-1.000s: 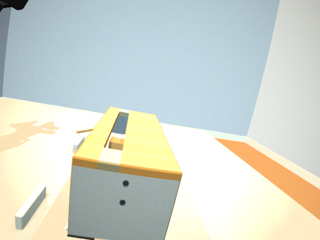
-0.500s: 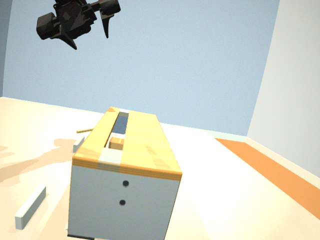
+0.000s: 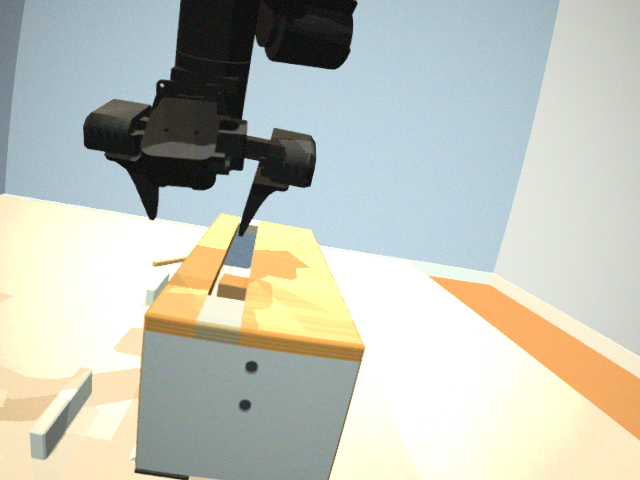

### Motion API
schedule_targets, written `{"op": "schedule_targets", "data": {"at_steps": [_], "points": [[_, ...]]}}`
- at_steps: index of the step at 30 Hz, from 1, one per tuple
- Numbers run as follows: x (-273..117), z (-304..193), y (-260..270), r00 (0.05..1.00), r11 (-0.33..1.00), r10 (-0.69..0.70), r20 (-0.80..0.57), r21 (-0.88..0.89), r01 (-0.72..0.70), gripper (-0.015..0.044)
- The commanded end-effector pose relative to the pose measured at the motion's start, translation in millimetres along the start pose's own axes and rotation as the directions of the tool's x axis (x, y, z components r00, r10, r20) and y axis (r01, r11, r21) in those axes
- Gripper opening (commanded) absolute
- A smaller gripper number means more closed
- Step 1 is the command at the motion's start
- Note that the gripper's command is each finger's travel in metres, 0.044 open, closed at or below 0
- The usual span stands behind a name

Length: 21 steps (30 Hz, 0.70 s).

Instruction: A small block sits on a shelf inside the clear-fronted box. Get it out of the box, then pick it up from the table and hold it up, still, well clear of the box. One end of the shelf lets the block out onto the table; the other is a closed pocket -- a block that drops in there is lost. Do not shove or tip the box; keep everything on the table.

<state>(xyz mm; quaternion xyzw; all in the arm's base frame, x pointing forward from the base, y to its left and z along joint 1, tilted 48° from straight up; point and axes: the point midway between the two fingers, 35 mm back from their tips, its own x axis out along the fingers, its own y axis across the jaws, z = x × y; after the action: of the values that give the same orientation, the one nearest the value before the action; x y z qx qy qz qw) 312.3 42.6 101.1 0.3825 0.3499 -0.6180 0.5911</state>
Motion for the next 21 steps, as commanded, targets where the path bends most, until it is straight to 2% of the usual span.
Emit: {"op": "schedule_targets", "data": {"at_steps": [1, 21], "points": [[-0.3, 0.0, 0.8, 1.000, 1.000, -0.006, 0.010, -0.014, 0.006, 0.0400], [27.2, 14.2, 1.0, 1.000, 1.000, -0.005, 0.009, -0.014, 0.005, 0.0400]]}}
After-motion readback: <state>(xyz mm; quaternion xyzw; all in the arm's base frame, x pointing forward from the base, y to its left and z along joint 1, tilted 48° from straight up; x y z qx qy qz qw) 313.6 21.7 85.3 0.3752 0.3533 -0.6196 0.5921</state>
